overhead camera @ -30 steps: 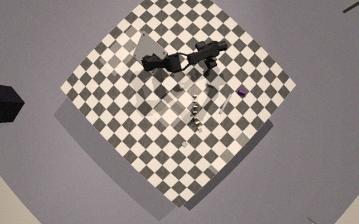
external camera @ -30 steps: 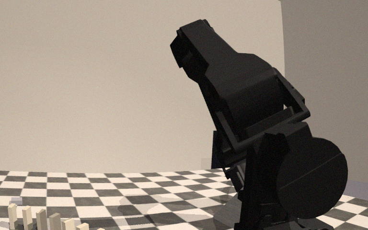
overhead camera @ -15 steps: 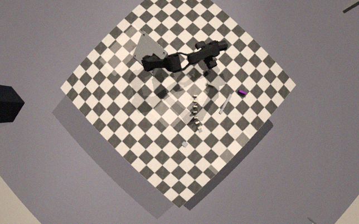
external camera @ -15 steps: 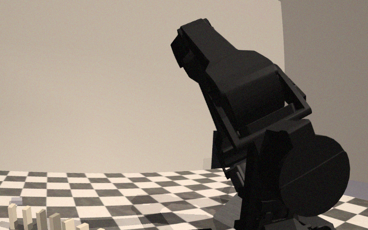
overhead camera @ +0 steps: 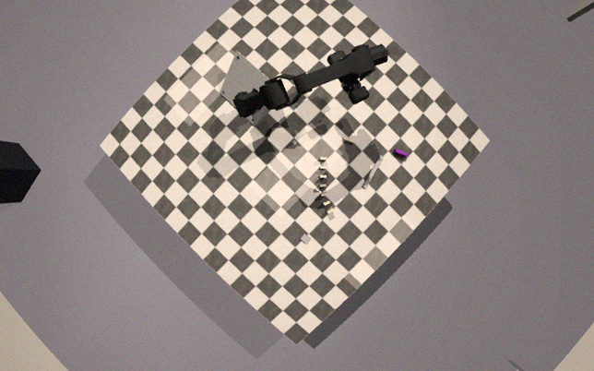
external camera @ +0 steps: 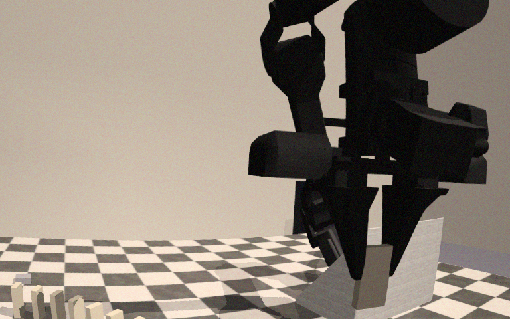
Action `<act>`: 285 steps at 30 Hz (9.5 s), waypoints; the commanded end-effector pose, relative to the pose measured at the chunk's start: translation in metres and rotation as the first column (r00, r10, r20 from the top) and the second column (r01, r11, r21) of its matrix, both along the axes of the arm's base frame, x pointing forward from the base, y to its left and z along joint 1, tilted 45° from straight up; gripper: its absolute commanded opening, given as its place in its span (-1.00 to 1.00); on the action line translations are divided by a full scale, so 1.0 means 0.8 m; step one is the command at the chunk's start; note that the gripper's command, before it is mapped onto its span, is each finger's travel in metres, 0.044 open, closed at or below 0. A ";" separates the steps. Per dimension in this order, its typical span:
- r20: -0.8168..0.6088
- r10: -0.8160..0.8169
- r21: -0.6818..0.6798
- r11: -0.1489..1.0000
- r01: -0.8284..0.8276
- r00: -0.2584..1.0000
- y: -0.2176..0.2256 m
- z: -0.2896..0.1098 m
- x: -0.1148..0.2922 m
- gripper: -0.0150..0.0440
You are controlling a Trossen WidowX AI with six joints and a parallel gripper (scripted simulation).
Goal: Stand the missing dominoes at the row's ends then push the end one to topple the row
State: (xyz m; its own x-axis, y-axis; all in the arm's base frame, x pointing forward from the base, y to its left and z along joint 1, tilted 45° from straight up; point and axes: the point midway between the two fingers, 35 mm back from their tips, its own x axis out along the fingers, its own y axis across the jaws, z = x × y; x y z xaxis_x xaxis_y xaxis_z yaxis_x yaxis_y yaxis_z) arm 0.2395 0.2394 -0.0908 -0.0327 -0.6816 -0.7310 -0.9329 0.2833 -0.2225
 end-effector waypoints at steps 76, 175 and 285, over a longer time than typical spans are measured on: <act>0.647 -0.580 0.708 0.214 0.673 -0.496 -0.314 0.059 0.111 0.67; 0.525 -0.527 0.121 0.823 0.555 0.668 -0.194 -0.013 0.198 -0.40; 0.470 -0.398 0.812 0.544 -0.209 0.788 -0.092 -0.157 0.203 -0.40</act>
State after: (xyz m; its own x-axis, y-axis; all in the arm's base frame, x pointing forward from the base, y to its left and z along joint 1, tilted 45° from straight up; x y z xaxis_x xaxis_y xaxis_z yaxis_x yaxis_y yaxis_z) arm 0.4033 0.1660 -0.2215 0.5190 0.1568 -0.8403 -0.6589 0.6997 -0.2763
